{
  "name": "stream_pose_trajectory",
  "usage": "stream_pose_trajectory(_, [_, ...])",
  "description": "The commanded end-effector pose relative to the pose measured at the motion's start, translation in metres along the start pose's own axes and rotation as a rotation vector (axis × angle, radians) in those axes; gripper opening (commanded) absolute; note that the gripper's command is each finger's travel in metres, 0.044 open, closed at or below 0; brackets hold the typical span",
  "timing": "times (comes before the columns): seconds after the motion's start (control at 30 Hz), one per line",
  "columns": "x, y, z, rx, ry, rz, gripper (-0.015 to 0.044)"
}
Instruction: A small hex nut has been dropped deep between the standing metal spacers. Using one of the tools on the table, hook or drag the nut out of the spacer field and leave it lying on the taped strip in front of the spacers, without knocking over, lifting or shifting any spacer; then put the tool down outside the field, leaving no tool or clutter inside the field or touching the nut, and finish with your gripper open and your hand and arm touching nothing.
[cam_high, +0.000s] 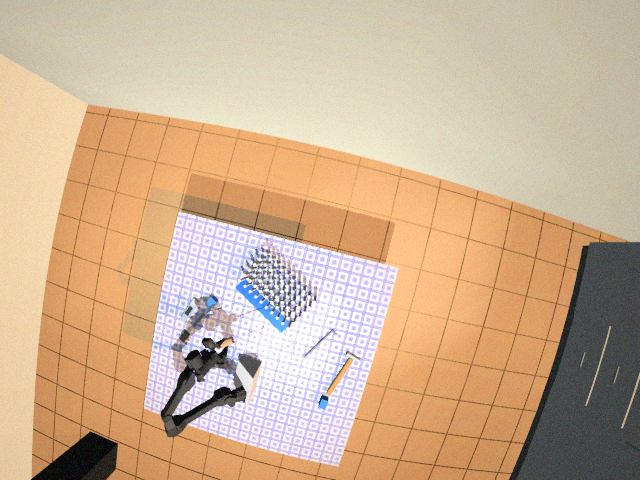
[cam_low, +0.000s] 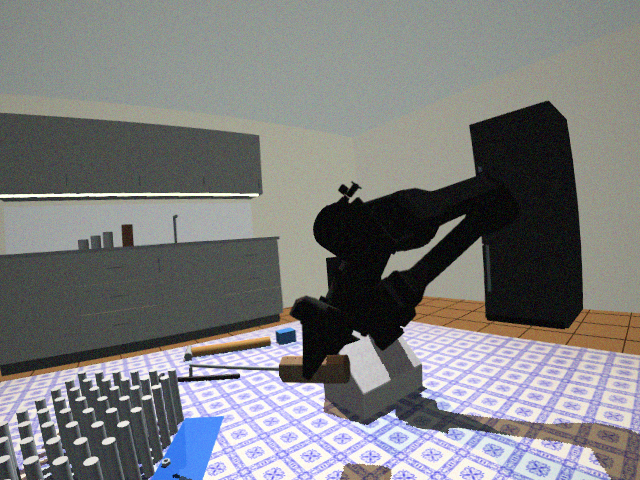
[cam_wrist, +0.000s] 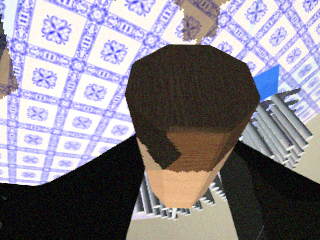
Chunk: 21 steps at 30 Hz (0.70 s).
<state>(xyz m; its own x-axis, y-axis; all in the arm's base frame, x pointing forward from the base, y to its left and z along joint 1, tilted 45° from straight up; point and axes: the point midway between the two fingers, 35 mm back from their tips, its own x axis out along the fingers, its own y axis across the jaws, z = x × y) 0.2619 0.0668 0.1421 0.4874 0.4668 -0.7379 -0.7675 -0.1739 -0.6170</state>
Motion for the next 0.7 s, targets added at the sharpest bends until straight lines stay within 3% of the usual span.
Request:
stream_pose_trajectory(0.0, [-0.004, -0.009, 0.004, 0.092, 0.007, -0.027, 0.0])
stream_pose_trajectory(0.67, [-0.021, -0.043, 0.039, 0.633, -0.071, -0.123, 0.0])
